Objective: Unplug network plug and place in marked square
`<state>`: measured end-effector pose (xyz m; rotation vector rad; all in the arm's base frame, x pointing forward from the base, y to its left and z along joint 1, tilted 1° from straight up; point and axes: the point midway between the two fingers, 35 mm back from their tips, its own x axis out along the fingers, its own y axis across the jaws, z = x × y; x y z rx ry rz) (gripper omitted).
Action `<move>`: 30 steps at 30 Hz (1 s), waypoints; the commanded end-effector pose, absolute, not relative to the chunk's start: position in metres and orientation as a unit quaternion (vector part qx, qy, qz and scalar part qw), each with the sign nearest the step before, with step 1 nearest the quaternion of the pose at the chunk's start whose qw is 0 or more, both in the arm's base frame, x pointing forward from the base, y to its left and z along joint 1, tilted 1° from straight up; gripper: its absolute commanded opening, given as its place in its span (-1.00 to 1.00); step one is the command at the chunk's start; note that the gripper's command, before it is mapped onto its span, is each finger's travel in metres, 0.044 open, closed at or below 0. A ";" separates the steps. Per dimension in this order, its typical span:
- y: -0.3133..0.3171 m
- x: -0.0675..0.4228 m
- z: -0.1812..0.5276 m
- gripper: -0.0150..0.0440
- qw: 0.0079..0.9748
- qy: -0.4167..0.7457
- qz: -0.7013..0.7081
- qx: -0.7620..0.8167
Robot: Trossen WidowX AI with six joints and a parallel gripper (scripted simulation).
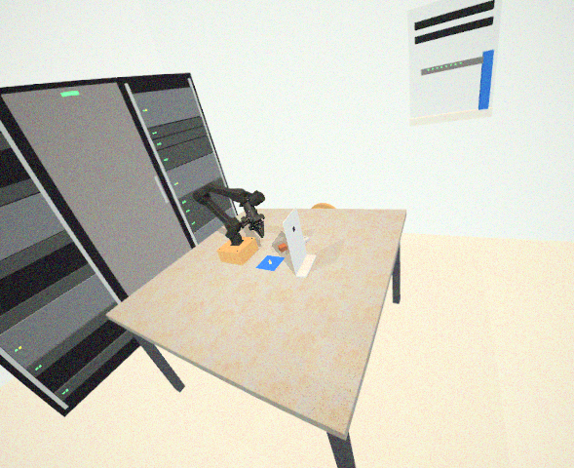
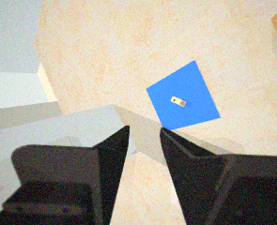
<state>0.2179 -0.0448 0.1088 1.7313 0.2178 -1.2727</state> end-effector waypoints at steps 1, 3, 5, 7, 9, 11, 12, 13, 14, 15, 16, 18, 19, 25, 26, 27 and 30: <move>-0.045 0.218 0.123 0.04 0.472 0.088 -0.519 0.708; -0.045 0.218 0.130 0.04 0.471 0.088 -0.519 0.708; -0.045 0.217 0.136 0.04 0.471 0.088 -0.519 0.708; -0.045 0.217 0.143 0.04 0.471 0.088 -0.519 0.708; -0.045 0.216 0.149 0.04 0.471 0.088 -0.519 0.708; -0.045 0.215 0.156 0.04 0.471 0.087 -0.519 0.708; -0.046 0.214 0.159 0.04 0.471 0.087 -0.519 0.708; -0.046 0.214 0.162 0.04 0.471 0.087 -0.519 0.708; -0.046 0.213 0.166 0.04 0.471 0.087 -0.519 0.708; -0.046 0.212 0.169 0.04 0.471 0.087 -0.519 0.708; -0.046 0.211 0.172 0.04 0.471 0.087 -0.519 0.708; -0.046 0.210 0.176 0.04 0.471 0.087 -0.519 0.708; -0.046 0.210 0.177 0.04 0.471 0.087 -0.519 0.708; -0.046 0.210 0.177 0.57 0.471 0.087 -0.519 0.708; -0.046 0.210 0.177 0.66 0.471 0.087 -0.519 0.708; -0.046 0.210 0.177 0.75 0.471 0.087 -0.519 0.708; -0.046 0.210 0.177 1.00 0.471 0.087 -0.519 0.708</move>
